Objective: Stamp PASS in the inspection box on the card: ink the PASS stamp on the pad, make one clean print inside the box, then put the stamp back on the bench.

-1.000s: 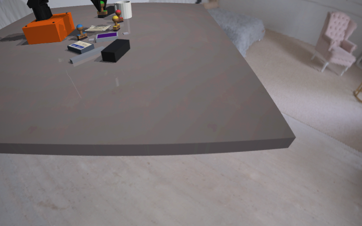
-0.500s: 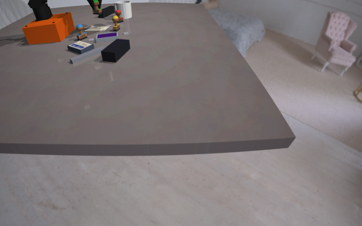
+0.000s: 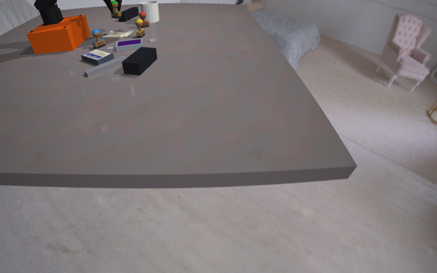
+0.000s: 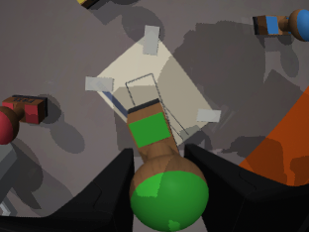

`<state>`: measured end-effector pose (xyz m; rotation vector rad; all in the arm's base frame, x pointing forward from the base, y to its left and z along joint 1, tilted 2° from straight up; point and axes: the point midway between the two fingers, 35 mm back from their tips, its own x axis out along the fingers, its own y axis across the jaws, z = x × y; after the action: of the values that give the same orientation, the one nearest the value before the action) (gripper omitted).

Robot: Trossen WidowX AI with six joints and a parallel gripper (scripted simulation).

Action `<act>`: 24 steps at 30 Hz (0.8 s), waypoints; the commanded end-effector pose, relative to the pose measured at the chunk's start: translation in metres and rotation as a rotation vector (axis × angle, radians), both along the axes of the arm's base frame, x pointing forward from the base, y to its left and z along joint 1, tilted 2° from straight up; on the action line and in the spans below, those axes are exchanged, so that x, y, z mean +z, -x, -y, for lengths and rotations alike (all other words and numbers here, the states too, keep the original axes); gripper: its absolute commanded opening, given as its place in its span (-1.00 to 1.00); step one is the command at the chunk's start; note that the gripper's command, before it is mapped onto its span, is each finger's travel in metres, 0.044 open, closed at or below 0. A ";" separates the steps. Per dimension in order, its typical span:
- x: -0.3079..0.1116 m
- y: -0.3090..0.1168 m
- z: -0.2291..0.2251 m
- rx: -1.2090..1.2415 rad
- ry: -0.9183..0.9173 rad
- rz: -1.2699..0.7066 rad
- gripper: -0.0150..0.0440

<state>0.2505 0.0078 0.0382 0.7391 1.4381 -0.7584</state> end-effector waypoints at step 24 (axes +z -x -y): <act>-0.018 -0.001 -0.001 -0.006 -0.001 0.002 -0.49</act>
<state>0.2515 0.0080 0.0222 0.7398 1.4378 -0.7590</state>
